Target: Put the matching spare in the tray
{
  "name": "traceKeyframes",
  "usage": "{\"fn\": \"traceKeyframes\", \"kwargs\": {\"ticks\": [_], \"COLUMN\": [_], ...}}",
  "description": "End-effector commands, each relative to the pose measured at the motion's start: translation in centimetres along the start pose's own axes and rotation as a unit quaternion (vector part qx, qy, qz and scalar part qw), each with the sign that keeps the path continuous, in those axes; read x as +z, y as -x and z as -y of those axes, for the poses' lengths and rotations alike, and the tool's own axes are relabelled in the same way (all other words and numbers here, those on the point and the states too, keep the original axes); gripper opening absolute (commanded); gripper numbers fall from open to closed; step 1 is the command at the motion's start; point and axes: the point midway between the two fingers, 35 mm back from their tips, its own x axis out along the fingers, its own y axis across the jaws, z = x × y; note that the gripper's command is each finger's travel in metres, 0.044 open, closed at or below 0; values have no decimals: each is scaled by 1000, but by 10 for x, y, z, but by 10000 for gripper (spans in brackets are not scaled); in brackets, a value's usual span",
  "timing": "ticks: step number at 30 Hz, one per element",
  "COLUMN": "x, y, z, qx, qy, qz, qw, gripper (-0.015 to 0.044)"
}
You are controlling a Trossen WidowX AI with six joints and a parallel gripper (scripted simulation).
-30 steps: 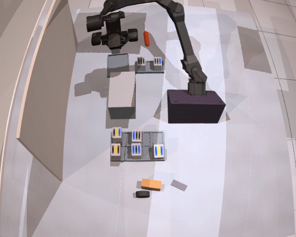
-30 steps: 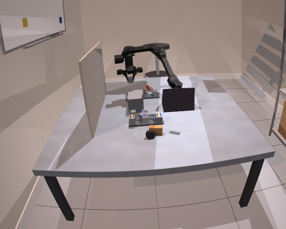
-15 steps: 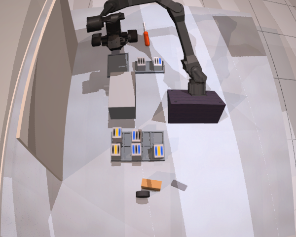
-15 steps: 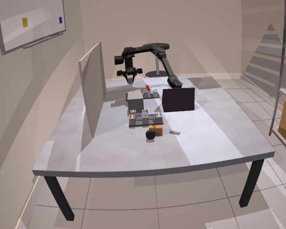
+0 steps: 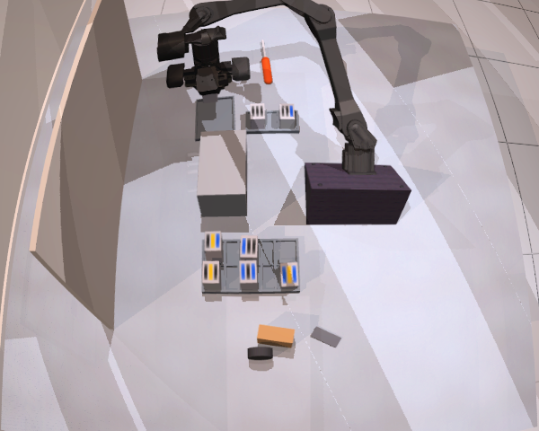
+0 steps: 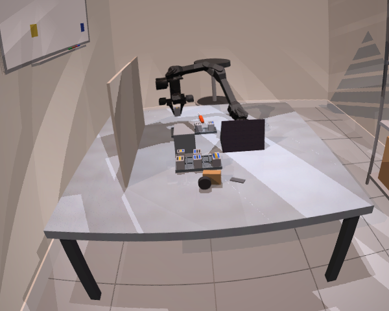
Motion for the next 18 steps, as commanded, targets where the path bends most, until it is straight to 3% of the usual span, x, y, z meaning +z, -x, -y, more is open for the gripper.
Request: {"fn": "traceKeyframes", "kwargs": {"ticks": [1, 18], "x": [-1, -1], "y": [-4, -17], "z": [0, 1], "qx": [1, 0], "qy": [1, 1], "qz": [-3, -2], "qw": [1000, 1000], "gripper": [0, 0]}}
